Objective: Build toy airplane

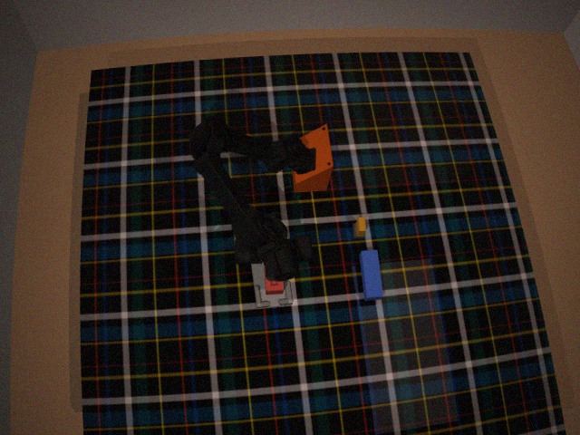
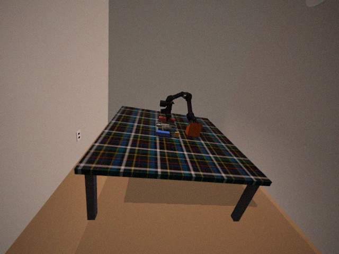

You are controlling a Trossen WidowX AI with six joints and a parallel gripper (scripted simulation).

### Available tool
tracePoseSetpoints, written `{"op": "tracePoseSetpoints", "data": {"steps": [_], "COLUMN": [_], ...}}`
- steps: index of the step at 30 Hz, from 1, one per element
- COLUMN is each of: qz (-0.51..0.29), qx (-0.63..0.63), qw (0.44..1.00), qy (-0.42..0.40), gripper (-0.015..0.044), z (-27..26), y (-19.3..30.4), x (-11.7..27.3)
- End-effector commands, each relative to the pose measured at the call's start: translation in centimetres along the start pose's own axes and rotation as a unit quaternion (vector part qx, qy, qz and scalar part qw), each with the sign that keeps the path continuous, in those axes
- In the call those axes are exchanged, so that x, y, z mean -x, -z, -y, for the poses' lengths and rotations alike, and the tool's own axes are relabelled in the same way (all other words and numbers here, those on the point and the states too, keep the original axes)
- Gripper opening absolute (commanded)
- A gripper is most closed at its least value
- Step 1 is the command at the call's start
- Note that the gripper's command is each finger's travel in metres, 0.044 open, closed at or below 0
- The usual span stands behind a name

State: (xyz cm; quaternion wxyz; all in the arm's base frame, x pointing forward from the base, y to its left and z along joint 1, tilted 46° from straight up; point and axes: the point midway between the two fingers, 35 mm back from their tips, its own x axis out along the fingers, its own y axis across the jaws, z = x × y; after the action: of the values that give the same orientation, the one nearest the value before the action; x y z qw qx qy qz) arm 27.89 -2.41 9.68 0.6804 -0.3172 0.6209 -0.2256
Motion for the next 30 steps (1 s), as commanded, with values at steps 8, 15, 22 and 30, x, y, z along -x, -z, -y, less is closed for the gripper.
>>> {"op": "tracePoseSetpoints", "data": {"steps": [8, 15, 22, 30], "qz": [0.004, 0.004, 0.004, 0.004], "qx": [0.0, 0.0, 0.0, 0.0], "qw": [1.0, 1.0, 1.0, 1.0], "qy": [0.002, 0.002, 0.002, 0.002], "gripper": [0.0197, 0.0197, 0.0197, 0.0197], "z": [0.24, 0.24, 0.24, 0.39], "y": [0.04, 0.04, 0.04, -0.05], "x": [0.1, 0.1, 0.1, -0.22]}}
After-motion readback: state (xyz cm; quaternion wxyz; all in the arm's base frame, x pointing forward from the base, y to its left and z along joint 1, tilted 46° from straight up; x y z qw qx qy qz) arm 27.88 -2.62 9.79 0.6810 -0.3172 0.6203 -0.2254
